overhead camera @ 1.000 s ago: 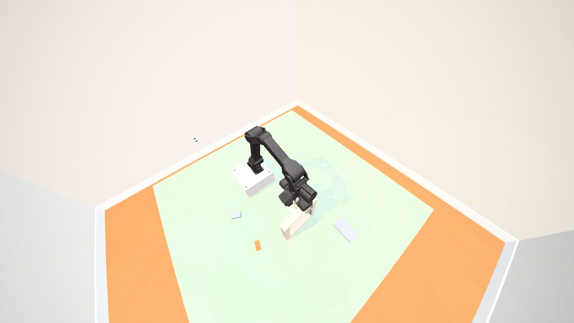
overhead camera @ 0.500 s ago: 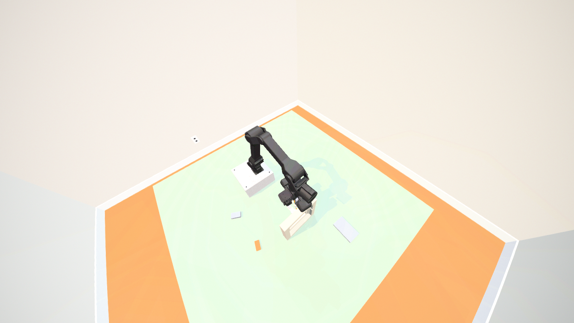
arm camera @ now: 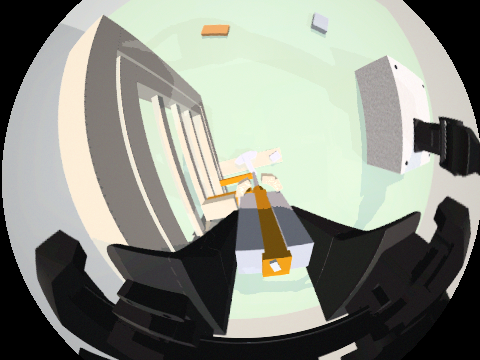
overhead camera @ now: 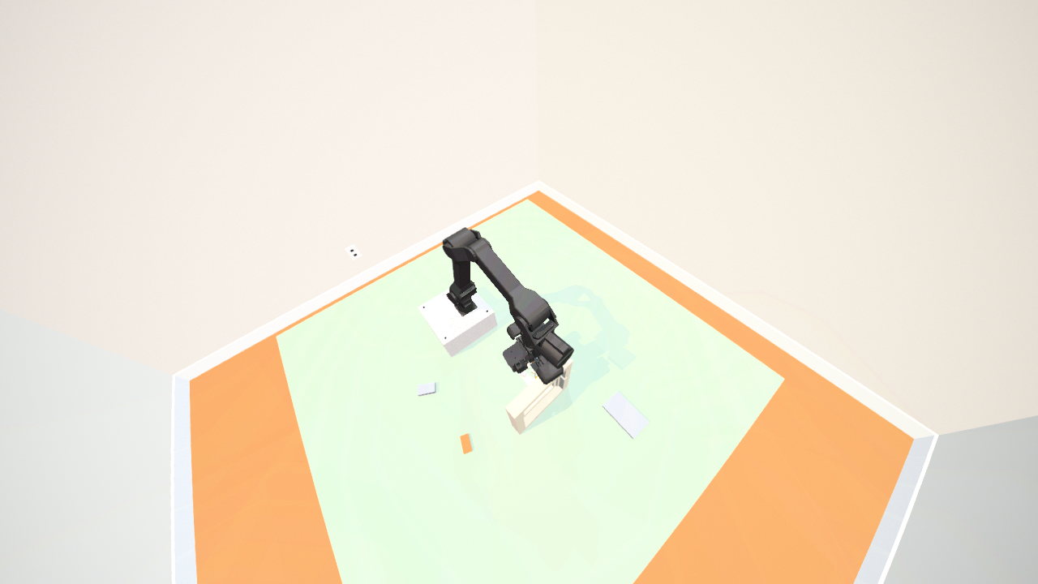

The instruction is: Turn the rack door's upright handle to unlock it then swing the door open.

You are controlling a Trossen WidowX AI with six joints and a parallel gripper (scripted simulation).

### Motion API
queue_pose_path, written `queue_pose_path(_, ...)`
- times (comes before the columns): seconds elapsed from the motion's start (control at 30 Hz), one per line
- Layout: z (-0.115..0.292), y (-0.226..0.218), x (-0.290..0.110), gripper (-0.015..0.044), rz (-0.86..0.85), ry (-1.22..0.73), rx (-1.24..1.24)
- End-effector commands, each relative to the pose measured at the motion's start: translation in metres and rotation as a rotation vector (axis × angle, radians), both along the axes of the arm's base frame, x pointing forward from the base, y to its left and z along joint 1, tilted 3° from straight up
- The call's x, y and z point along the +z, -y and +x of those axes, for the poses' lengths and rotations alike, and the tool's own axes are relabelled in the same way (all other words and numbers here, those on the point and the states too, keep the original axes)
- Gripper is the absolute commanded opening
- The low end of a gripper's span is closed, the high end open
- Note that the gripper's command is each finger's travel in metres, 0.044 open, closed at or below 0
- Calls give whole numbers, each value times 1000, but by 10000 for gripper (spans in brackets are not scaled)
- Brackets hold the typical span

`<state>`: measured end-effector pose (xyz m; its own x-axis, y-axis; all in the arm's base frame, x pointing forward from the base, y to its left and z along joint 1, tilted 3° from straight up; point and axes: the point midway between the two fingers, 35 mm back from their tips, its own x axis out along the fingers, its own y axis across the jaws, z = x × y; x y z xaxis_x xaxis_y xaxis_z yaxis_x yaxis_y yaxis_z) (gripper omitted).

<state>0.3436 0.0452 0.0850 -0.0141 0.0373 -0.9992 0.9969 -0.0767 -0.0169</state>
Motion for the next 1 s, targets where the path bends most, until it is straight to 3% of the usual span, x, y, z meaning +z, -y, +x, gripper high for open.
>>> queue_pose_path(0.0, 0, 0, -1, 143, -3, -3, -3)
queue_pose_path(0.63, 0, 0, -1, 17, -3, -3, -3)
queue_pose_path(0.97, -4, 3, -1, 17, -1, 2, 128)
